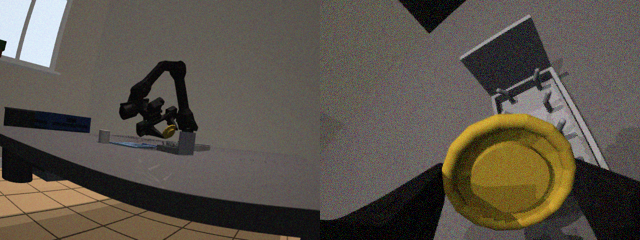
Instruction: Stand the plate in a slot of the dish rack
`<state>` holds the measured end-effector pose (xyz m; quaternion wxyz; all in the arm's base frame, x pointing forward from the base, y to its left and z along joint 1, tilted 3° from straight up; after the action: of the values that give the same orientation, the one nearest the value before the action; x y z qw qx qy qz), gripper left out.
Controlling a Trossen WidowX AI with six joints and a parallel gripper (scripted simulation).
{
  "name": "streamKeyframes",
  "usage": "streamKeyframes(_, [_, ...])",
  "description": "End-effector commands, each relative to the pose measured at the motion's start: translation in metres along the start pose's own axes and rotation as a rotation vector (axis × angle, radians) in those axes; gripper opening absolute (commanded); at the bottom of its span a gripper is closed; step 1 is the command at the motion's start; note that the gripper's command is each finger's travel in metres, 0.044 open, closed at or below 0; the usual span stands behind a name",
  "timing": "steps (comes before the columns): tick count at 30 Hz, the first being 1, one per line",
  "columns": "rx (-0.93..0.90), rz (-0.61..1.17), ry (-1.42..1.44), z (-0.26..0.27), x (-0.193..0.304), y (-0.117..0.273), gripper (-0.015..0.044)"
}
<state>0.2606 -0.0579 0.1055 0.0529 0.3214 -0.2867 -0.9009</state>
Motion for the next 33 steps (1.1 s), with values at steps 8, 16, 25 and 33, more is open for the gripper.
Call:
streamKeyframes(8, [-0.023, -0.200, 0.220, -0.010, 0.025, -0.002, 0.0000])
streamKeyframes(16, [0.011, -0.353, 0.384, -0.014, 0.044, -0.003, 0.0000])
streamKeyframes(25, [0.057, -0.455, 0.495, -0.016, 0.057, -0.003, 0.0000])
streamKeyframes(33, [0.057, -0.454, 0.494, -0.016, 0.056, -0.005, 0.0000])
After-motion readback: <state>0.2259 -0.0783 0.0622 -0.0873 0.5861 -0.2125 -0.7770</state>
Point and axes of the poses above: the point midway between the two fingers, 35 mm back from their tips, its own y axis back along the fingers, its own z axis across the jaws, x = y × z, the point moved 10 cm from there along y, back along the fingers, and after that the axes turned 12 degrees about -y, right-handed, at the moved point
